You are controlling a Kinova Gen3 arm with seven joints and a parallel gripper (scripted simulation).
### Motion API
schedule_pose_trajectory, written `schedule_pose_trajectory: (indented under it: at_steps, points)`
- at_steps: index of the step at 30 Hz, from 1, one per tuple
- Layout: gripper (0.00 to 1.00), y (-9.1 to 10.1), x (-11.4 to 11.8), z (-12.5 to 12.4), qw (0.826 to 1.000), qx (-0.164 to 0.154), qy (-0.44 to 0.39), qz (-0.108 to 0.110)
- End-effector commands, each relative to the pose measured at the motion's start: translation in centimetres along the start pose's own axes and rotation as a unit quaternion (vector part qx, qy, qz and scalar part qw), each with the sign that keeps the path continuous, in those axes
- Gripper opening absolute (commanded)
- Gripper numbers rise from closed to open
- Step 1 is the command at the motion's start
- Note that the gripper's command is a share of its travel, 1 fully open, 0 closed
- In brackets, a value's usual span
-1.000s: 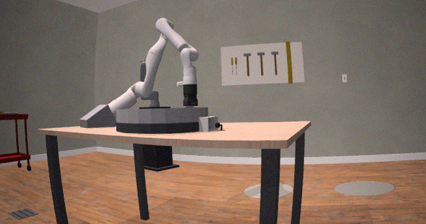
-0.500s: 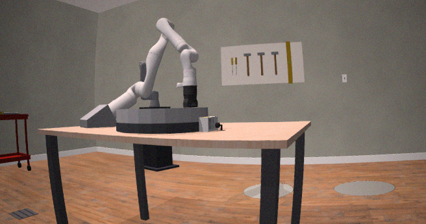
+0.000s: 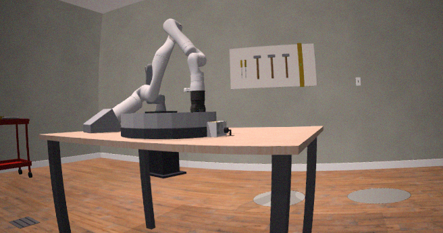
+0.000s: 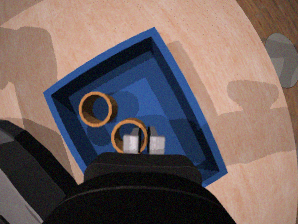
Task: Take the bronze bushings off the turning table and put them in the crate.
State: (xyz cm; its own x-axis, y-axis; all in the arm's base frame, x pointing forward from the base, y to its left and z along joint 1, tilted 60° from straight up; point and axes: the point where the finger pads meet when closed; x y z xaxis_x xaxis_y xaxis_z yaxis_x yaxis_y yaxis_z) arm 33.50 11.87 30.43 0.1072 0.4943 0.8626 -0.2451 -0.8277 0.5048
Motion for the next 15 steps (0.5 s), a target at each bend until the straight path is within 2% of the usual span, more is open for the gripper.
schedule_pose_trajectory:
  at_steps: [1,15]
  points:
    - [0.0,0.02,0.01,0.04,1.0,0.0,0.0,0.0]
    - [0.0,-0.33,0.0,0.04,1.0,0.0,0.0,0.0]
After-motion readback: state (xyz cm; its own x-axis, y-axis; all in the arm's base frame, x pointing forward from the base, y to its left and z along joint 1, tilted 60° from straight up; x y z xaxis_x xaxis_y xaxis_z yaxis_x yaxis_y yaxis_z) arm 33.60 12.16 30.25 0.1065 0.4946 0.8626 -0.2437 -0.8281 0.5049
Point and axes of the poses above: the point where the finger pads meet when closed, its own y axis back along the fingers, its own x axis across the jaws, z = x × y, and after that the axes turned 11 degrees about y, right-handed
